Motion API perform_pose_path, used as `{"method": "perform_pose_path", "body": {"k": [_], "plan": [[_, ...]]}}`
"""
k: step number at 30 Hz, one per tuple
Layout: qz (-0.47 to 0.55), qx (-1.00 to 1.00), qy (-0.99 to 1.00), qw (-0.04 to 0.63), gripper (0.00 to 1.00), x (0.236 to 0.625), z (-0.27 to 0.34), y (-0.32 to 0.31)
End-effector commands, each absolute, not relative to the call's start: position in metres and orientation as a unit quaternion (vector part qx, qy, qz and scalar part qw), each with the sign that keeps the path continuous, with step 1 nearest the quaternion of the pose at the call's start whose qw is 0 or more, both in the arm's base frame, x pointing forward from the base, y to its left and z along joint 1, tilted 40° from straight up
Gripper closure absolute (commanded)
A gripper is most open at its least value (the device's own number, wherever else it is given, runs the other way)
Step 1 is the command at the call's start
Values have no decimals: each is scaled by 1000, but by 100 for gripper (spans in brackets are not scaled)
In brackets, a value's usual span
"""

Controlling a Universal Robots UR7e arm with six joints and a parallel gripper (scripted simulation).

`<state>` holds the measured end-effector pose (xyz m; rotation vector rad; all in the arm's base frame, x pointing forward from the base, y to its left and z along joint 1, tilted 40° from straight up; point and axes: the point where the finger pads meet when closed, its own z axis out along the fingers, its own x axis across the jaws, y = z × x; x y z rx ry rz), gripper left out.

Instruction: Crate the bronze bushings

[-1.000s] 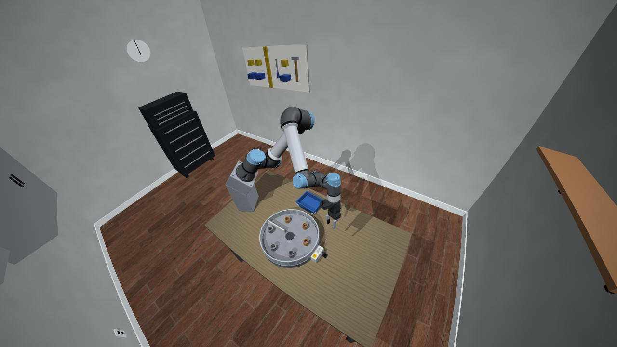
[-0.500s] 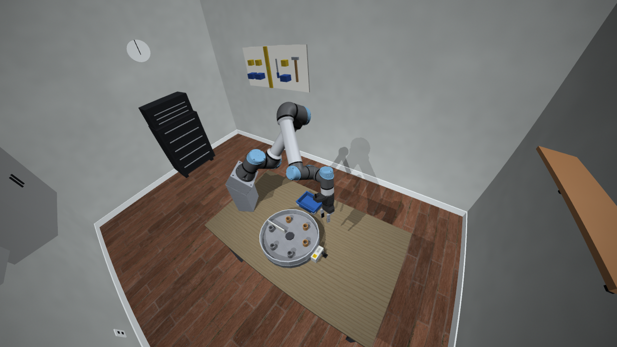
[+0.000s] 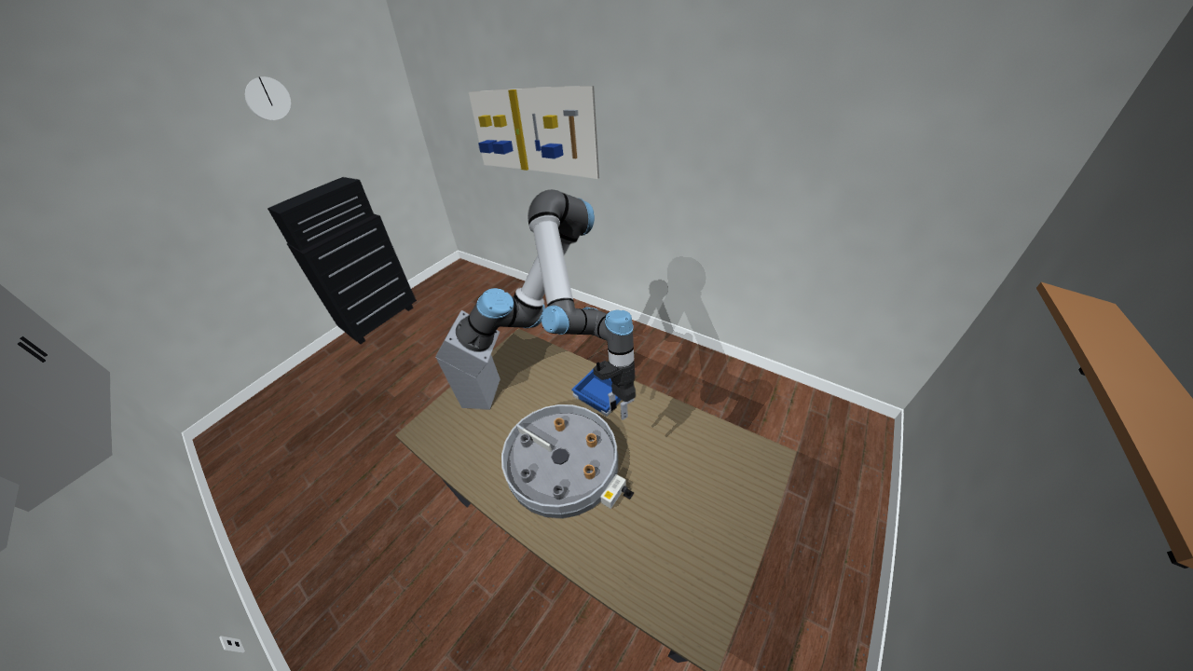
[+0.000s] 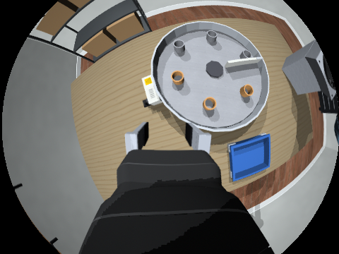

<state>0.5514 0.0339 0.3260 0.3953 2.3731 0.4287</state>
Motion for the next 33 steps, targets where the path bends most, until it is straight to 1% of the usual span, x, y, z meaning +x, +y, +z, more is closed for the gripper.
{"method": "perform_pose_path", "body": {"k": [1, 8, 13, 25, 30, 33], "plan": [[165, 152, 912, 343, 0, 544, 328, 33], [165, 152, 912, 343, 0, 544, 328, 33], [165, 152, 912, 344, 0, 491, 320, 33], [165, 152, 912, 344, 0, 491, 320, 33], [165, 152, 912, 344, 0, 437, 313, 34], [165, 152, 912, 344, 0, 437, 313, 34]]}}
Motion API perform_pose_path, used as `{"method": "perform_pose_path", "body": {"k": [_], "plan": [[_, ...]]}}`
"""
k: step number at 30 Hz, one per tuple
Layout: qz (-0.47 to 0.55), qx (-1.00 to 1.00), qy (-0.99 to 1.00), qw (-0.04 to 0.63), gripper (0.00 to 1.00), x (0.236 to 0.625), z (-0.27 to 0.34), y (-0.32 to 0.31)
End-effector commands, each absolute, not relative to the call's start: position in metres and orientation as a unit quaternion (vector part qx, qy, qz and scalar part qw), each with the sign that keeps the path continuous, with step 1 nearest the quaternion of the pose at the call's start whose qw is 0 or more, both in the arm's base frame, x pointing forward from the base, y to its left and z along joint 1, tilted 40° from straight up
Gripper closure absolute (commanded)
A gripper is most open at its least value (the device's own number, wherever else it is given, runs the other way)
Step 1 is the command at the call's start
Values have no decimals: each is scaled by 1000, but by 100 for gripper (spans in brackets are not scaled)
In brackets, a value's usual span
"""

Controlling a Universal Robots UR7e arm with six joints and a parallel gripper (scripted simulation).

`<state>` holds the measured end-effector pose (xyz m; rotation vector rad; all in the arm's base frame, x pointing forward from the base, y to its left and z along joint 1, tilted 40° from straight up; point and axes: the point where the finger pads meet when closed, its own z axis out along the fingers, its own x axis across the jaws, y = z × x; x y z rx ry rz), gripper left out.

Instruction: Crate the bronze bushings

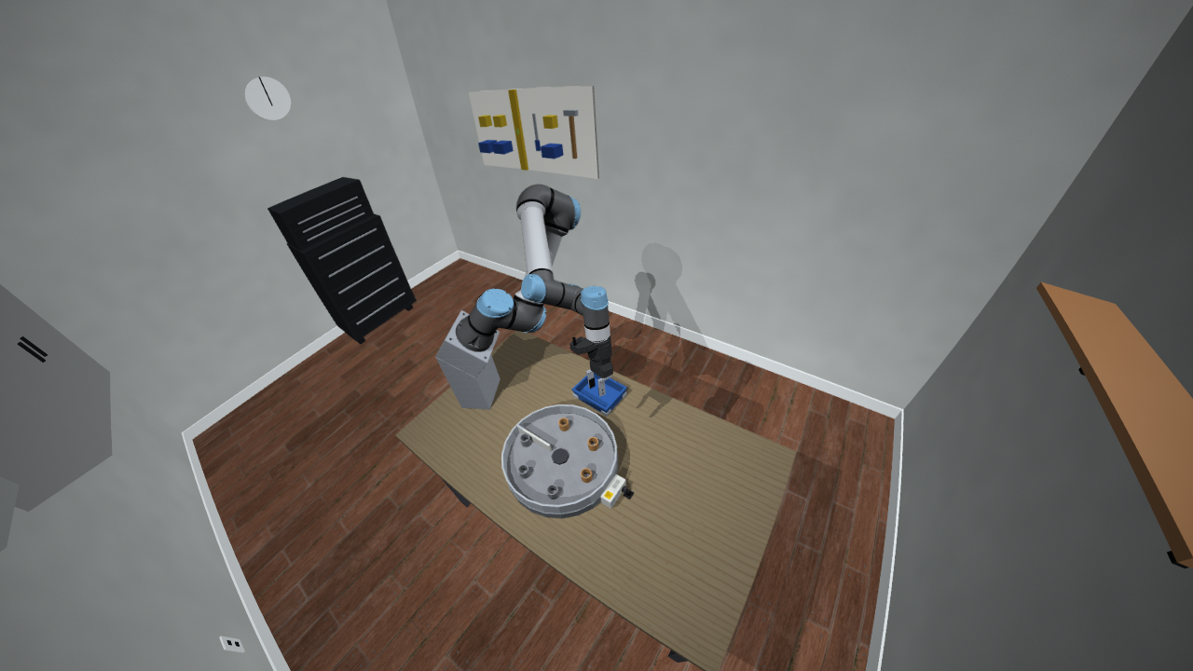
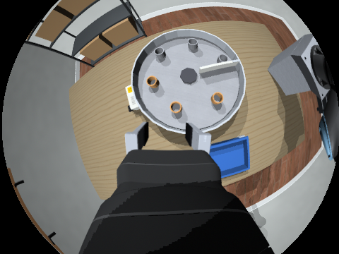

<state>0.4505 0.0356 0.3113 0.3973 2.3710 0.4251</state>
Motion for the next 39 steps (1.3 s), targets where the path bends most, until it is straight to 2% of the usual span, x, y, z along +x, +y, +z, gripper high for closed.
{"method": "perform_pose_path", "body": {"k": [1, 9, 14, 26, 31, 39], "plan": [[165, 152, 912, 344, 0, 437, 313, 34], [165, 152, 912, 344, 0, 437, 313, 34], [164, 152, 912, 345, 0, 384, 306, 35], [164, 152, 912, 345, 0, 384, 306, 35], [163, 152, 912, 345, 0, 331, 299, 36], [163, 152, 912, 345, 0, 331, 299, 36]]}}
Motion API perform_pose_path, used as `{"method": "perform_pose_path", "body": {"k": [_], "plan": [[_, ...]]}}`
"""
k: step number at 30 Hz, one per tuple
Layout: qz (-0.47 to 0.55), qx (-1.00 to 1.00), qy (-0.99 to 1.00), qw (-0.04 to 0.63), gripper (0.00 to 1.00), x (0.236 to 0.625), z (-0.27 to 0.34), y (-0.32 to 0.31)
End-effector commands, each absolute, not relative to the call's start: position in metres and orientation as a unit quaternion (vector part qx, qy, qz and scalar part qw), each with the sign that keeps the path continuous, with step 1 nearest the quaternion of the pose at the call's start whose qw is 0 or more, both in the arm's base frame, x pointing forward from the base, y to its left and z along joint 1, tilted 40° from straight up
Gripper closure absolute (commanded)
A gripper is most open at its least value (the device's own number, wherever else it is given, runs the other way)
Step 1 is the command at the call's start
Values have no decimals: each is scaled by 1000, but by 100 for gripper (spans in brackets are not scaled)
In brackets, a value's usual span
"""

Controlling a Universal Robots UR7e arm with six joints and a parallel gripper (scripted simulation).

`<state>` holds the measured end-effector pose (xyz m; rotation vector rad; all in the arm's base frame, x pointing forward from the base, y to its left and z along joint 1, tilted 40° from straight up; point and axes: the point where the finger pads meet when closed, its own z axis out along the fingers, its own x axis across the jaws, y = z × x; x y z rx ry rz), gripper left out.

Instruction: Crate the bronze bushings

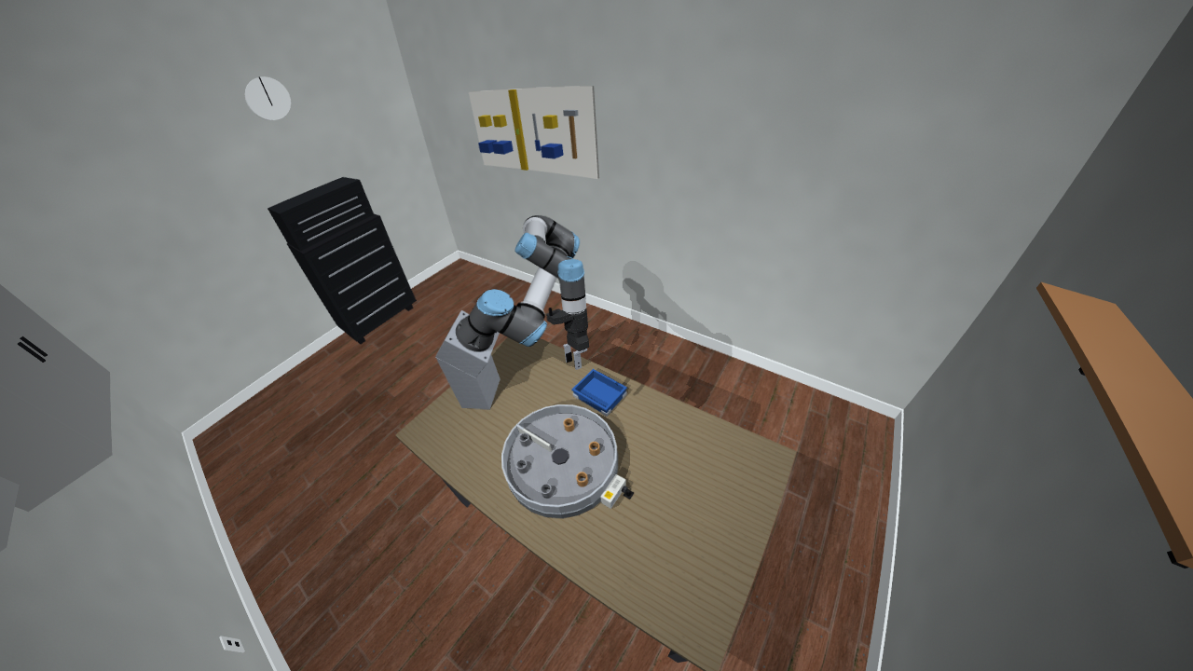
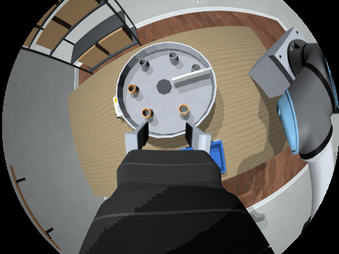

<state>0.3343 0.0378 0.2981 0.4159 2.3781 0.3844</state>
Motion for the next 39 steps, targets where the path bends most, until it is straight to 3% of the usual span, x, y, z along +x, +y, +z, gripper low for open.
{"method": "perform_pose_path", "body": {"k": [1, 9, 21, 26, 39], "plan": [[163, 152, 912, 345, 0, 331, 299, 36], [187, 119, 927, 304, 0, 331, 298, 36], [187, 119, 927, 304, 0, 331, 298, 36], [219, 80, 936, 264, 0, 330, 297, 35], [219, 80, 936, 264, 0, 332, 287, 29]]}}
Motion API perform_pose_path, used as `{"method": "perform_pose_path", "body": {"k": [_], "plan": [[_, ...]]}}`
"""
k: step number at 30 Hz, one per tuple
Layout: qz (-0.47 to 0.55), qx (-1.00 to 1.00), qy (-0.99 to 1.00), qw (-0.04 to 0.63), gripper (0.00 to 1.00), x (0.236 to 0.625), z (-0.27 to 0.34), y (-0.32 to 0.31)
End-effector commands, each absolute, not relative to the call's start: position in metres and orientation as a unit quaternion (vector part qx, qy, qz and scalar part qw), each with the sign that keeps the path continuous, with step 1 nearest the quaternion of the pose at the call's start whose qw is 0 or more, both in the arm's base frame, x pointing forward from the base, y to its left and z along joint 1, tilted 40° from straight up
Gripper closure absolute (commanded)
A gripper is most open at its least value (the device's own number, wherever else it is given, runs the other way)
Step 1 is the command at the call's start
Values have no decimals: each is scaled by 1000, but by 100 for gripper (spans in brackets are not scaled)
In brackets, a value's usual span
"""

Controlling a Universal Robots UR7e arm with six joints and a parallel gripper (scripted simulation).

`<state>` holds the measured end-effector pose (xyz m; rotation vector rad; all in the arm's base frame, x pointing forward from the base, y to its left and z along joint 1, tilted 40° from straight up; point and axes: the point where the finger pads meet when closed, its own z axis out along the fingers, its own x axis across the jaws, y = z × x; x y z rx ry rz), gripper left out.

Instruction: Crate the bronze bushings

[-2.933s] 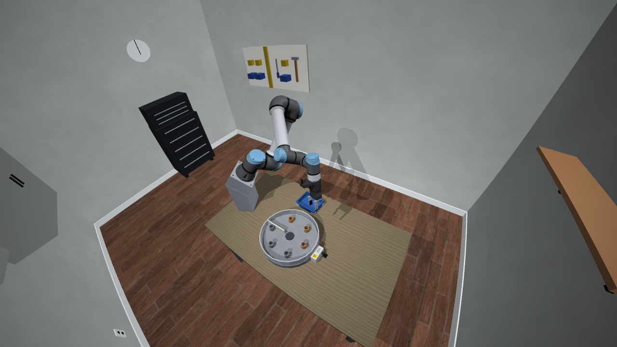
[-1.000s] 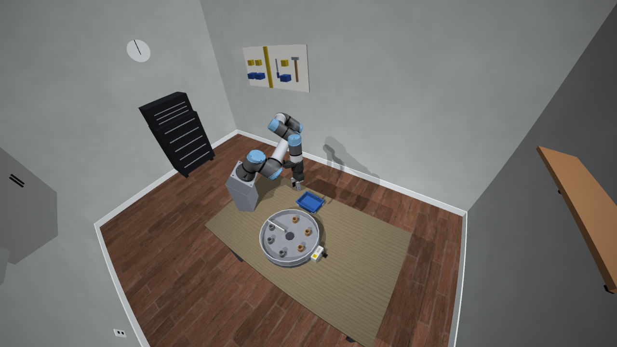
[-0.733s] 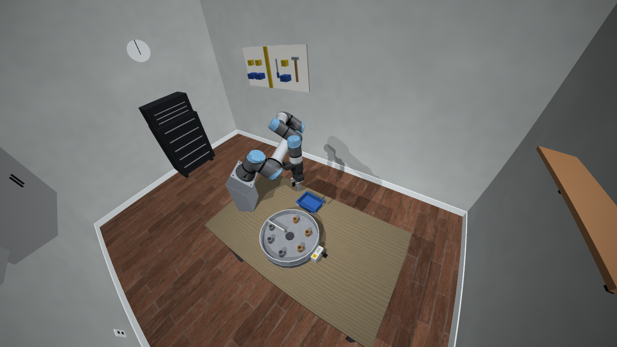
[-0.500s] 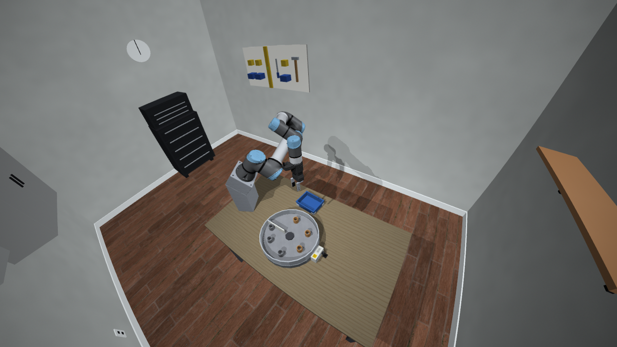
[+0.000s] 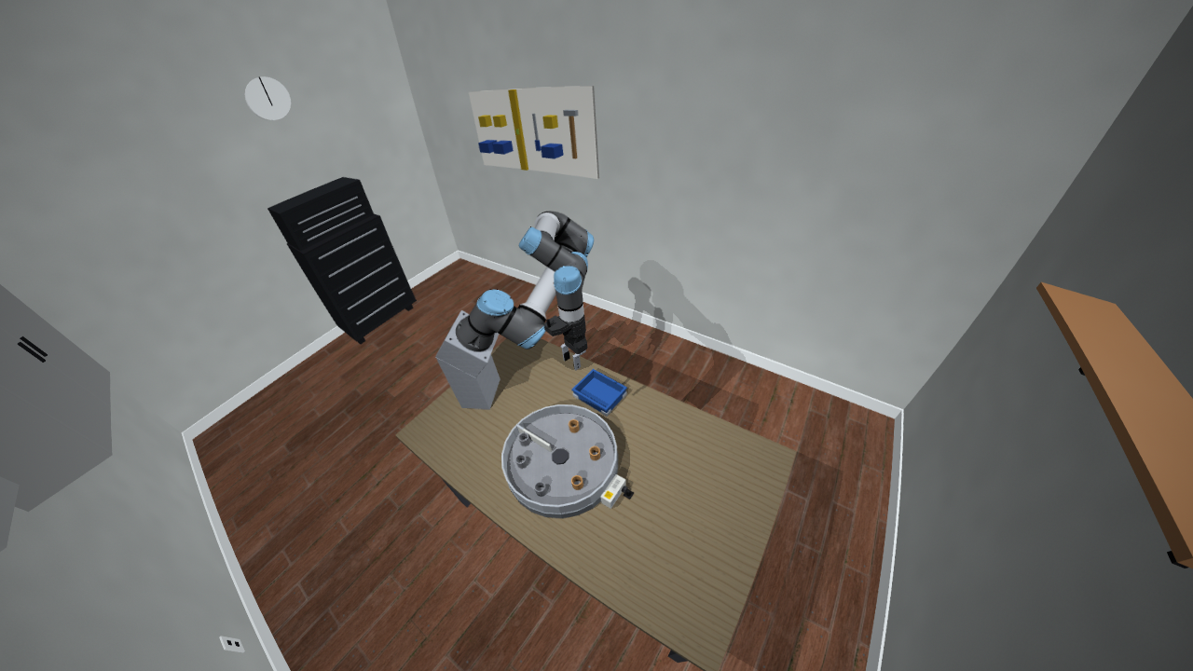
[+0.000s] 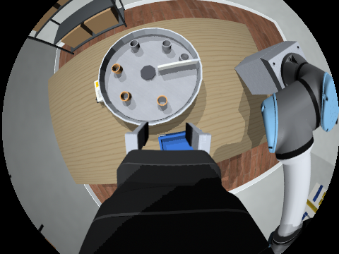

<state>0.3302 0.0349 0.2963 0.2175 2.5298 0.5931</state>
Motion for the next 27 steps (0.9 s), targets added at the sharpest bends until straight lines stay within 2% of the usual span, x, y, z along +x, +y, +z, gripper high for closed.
{"method": "perform_pose_path", "body": {"k": [1, 4, 16, 21, 27], "plan": [[219, 80, 936, 264, 0, 333, 277, 23], [219, 80, 936, 264, 0, 337, 247, 5], [219, 80, 936, 264, 0, 337, 247, 5], [220, 80, 936, 264, 0, 344, 197, -25], [220, 80, 936, 264, 0, 344, 197, -25]]}}
